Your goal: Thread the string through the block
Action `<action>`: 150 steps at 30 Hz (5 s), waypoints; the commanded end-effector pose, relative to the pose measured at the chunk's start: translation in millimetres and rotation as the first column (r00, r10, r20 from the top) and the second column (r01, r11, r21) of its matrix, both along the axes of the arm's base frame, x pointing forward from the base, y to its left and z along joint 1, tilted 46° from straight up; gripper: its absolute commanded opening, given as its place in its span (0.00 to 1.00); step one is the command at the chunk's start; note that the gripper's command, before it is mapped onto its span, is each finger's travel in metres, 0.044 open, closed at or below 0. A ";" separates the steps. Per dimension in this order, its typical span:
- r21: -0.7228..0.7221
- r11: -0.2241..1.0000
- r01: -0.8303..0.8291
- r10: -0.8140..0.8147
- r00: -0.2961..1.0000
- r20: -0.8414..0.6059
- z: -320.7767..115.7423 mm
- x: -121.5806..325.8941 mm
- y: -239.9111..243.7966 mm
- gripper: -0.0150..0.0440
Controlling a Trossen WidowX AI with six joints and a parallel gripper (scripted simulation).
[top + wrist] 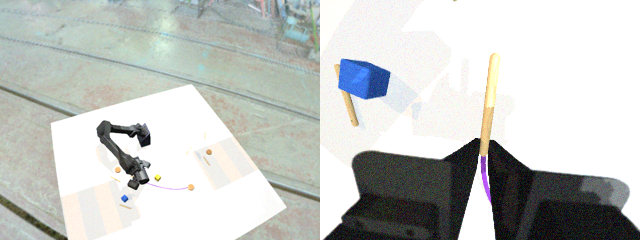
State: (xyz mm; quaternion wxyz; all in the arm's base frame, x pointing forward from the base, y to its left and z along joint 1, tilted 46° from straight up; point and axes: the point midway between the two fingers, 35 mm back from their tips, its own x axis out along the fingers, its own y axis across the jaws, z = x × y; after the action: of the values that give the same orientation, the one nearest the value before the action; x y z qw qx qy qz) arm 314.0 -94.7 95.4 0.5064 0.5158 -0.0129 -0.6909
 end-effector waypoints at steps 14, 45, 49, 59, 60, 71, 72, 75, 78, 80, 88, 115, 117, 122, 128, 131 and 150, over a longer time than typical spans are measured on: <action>0.057 0.922 -0.383 0.374 0.842 -0.389 -3.9 11.8 5.3 0.25; 0.514 0.448 -0.731 0.662 -0.116 -0.741 -12.3 33.8 16.6 0.25; 0.586 0.378 -0.716 0.638 -0.257 -0.726 -13.6 36.6 18.1 0.25; 0.754 0.218 -0.619 0.519 -0.581 -0.627 -16.9 43.3 22.1 0.25; 0.770 0.204 -0.605 0.503 -0.610 -0.612 -17.2 44.0 22.5 0.25; 0.911 0.076 -0.404 0.285 -0.867 -0.409 -21.1 51.2 26.9 0.25; 0.921 0.068 -0.383 0.262 -0.884 -0.387 -21.5 51.9 27.4 0.25; 0.948 0.046 -0.315 0.191 -0.929 -0.318 -22.6 53.8 28.6 0.25; 0.969 0.029 -0.244 0.118 -0.962 -0.246 -23.8 55.8 29.9 0.25; 0.980 0.021 -0.195 0.068 -0.978 -0.196 -24.6 57.0 30.8 0.25; 1.000 0.015 0.005 -0.135 -0.991 0.007 -27.9 62.1 34.2 0.25; 0.777 0.273 0.567 -0.665 -0.473 0.578 -39.7 78.2 46.1 0.25; 0.746 0.305 0.592 -0.685 -0.408 0.603 -40.6 79.3 47.0 0.25; 0.676 0.377 0.633 -0.717 -0.262 0.646 -42.7 81.8 49.0 0.25; 0.673 0.380 0.635 -0.718 -0.256 0.647 -42.8 81.9 49.1 0.25; 0.673 0.380 0.634 -0.718 -0.257 0.647 -42.2 82.3 48.6 0.25; 0.681 0.373 0.630 -0.718 -0.269 0.642 -26.5 95.1 34.9 0.25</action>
State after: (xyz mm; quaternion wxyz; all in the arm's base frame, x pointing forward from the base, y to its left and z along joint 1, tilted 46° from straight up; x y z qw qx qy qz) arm 407.2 -56.8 66.6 -0.1083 0.7169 -0.5576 -0.4042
